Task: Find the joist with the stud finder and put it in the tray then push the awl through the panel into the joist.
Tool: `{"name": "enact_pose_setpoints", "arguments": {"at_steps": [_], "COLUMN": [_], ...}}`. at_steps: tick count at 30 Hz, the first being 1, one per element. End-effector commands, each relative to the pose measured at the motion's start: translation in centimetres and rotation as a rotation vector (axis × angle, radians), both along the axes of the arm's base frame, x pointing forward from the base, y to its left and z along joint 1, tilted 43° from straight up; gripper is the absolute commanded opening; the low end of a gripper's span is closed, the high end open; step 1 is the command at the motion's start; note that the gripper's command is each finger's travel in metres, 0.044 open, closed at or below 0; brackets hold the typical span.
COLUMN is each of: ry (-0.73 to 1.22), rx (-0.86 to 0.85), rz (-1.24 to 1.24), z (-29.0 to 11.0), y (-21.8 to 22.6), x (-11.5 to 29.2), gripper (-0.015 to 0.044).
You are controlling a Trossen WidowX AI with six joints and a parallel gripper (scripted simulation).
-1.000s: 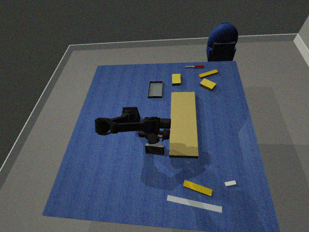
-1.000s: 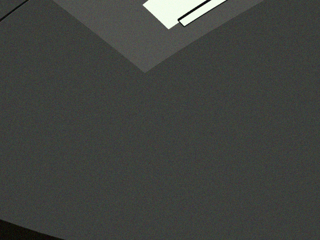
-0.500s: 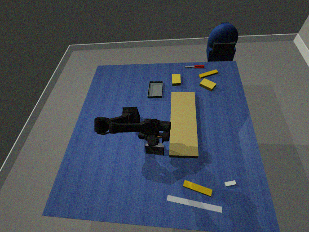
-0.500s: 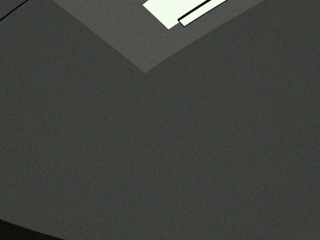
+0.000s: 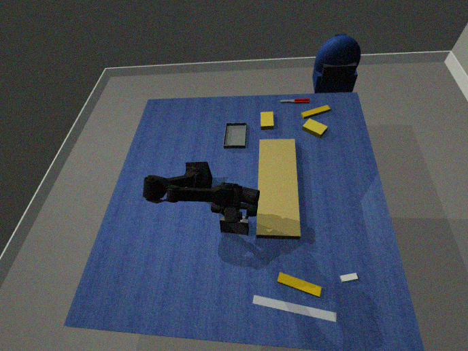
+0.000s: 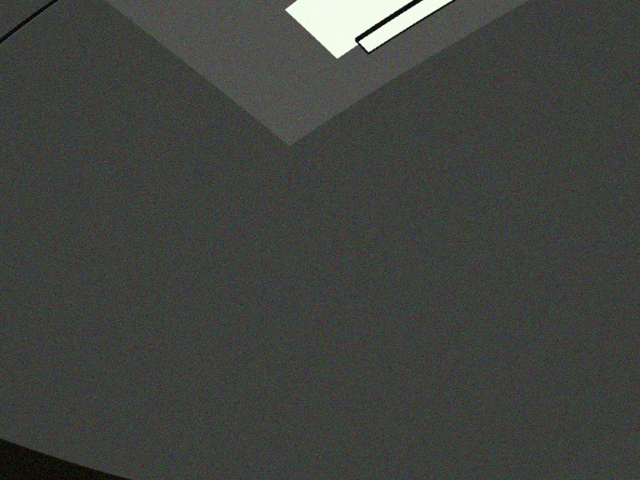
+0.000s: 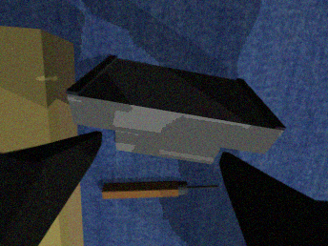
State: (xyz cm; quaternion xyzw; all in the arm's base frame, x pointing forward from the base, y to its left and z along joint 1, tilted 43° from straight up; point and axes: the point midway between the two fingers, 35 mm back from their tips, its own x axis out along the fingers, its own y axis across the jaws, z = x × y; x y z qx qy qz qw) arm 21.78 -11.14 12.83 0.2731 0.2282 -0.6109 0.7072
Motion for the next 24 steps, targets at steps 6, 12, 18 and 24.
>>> {"name": "enact_pose_setpoints", "arguments": {"at_steps": [6, 12, 18, 24], "ry": [0.010, 0.010, 0.010, 0.010], "rx": [-0.001, -0.003, -0.003, -0.003], "rz": [0.000, 0.000, 0.000, 0.000], "z": [-1.3, -1.8, -1.8, -1.8], "y": [-1.2, -1.7, -1.7, -1.7], "x": [0.0, 0.0, 0.0, 0.0], "gripper": [0.0440, 0.0440, 0.0400, 0.0360]}}
